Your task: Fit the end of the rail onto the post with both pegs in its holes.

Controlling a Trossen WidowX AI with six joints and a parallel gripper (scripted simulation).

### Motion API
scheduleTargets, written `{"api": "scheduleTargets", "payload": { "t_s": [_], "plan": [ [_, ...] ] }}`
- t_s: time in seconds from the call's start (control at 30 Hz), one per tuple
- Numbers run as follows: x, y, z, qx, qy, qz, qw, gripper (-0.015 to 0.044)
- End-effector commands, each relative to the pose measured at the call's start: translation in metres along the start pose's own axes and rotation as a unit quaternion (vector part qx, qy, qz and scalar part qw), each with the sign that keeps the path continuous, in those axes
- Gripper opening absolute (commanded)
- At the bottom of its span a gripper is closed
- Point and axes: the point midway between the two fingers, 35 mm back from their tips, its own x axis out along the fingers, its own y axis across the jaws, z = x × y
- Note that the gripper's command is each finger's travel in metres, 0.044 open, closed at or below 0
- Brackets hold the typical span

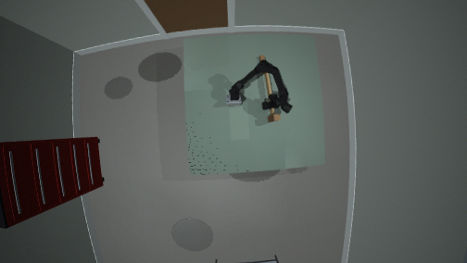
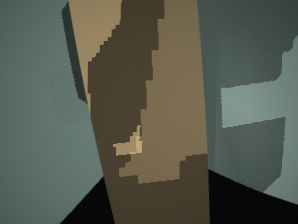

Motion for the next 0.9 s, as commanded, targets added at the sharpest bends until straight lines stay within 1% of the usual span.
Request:
{"api": "scheduleTargets", "payload": {
  "t_s": [0.0,0.87],
  "plan": [
    [-0.0031,-0.0013,-0.0032,-0.001,0.002,-0.005,1.000,0.0000],
    [-0.0033,-0.0013,-0.0108,-0.001,0.002,-0.005,1.000,0.0000]
  ]
}}
